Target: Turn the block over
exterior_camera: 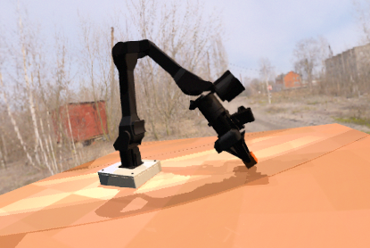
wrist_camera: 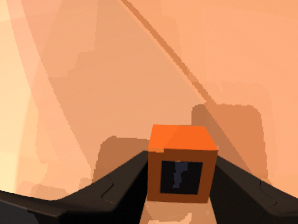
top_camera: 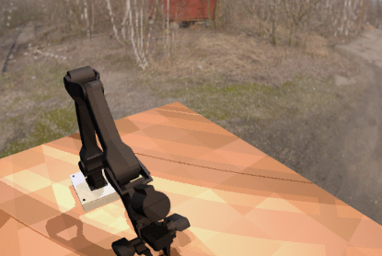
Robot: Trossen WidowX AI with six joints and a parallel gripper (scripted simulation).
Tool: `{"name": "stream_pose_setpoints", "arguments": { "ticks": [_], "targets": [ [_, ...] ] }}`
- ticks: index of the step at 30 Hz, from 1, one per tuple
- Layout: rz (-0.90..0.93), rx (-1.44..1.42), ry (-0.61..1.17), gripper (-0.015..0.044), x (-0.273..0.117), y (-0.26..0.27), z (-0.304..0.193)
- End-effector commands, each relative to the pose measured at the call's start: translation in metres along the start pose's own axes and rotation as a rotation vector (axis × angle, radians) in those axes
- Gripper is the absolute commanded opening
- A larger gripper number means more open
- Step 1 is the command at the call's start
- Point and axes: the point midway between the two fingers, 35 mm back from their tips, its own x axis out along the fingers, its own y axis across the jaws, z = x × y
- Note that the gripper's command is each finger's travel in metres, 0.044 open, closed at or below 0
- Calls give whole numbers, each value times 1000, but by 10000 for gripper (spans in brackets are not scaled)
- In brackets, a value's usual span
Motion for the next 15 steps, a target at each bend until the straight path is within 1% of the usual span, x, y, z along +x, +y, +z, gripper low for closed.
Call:
{"name": "stream_pose_setpoints", "arguments": {
  "ticks": [1, 15],
  "targets": [
    [-4, 3, -35, 0, 6, 0, -2],
    [-5, -1, -243, 0, 31, 0, -6]
  ]
}}
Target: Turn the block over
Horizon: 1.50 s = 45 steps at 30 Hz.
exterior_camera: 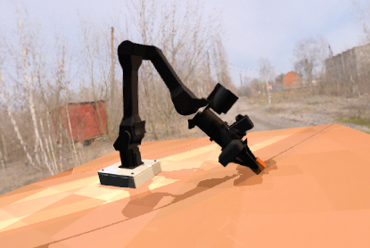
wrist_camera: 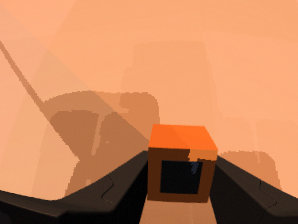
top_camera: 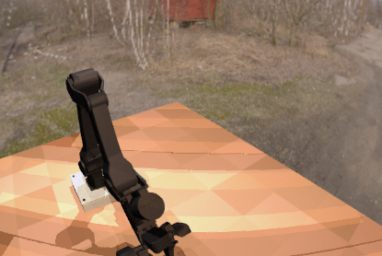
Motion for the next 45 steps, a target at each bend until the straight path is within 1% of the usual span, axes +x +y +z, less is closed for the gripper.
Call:
{"name": "stream_pose_setpoints", "arguments": {
  "ticks": [1, 9, 18, 25, 37, 45],
  "targets": [
    [-4, -4, -46, 0, 4, -1, -7],
    [-4, -3, -164, 0, 4, -1, -13],
    [-5, 0, -293, 0, -6, -2, -18],
    [-5, 1, -327, 0, -8, -2, -18],
    [-5, 1, -327, 0, -8, -2, -18],
    [-5, 1, -327, 210, -8, -2, -18]
  ]
}}
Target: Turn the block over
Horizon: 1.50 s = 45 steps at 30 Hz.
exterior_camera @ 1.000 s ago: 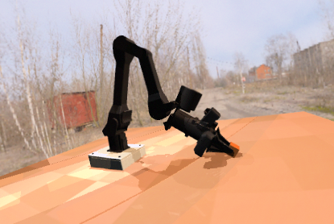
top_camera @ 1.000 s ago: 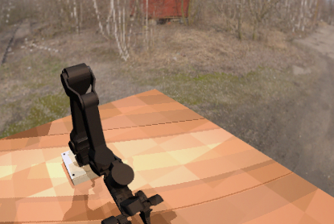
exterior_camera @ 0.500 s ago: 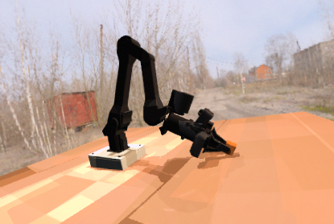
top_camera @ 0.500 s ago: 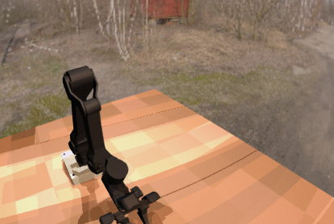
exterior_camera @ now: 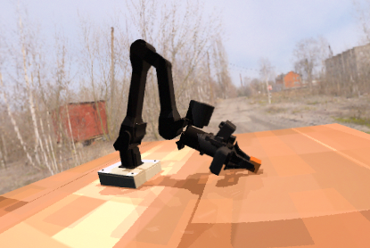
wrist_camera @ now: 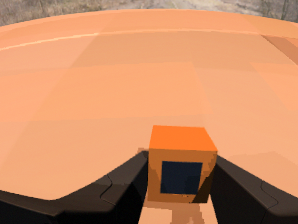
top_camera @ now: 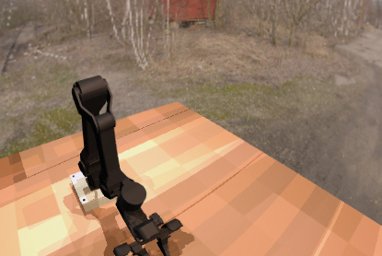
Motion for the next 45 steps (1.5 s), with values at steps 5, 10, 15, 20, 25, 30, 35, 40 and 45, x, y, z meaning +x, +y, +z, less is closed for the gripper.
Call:
{"name": "stream_pose_setpoints", "arguments": {
  "ticks": [5, 10, 15, 20, 25, 30, 35, 40, 45],
  "targets": [
    [-4, -4, -1, 341, 0, -1, 0],
    [-4, -4, -1, 440, 0, -1, 0],
    [-4, -4, -1, 440, 0, -1, 0],
    [-4, -4, -1, 440, 0, -1, 0],
    [-4, -4, -1, 440, 0, -1, 0],
    [-4, -4, -1, 440, 0, -1, 0],
    [-4, -4, -1, 440, 0, -1, 0],
    [-4, -4, -1, 440, 0, -1, 0],
    [-3, -6, 52, 440, 4, 0, 3]
  ]
}}
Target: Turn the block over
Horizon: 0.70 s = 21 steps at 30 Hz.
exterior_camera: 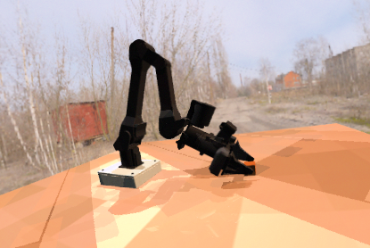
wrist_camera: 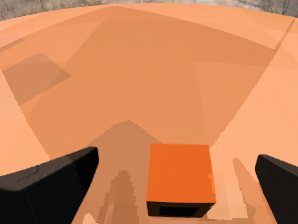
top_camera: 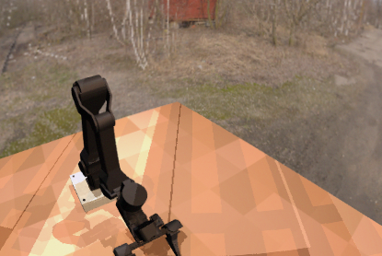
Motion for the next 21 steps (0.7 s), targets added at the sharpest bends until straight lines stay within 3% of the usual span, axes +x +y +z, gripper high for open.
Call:
{"name": "stream_pose_setpoints", "arguments": {
  "ticks": [1, 6, 11, 21],
  "targets": [
    [-1, -4, 61, 440, 5, 1, 8],
    [0, -5, 237, 440, -2, 2, 26],
    [-1, -2, 413, 440, -36, 0, 47],
    [-2, 0, 469, 440, -52, 0, 52]
  ]
}}
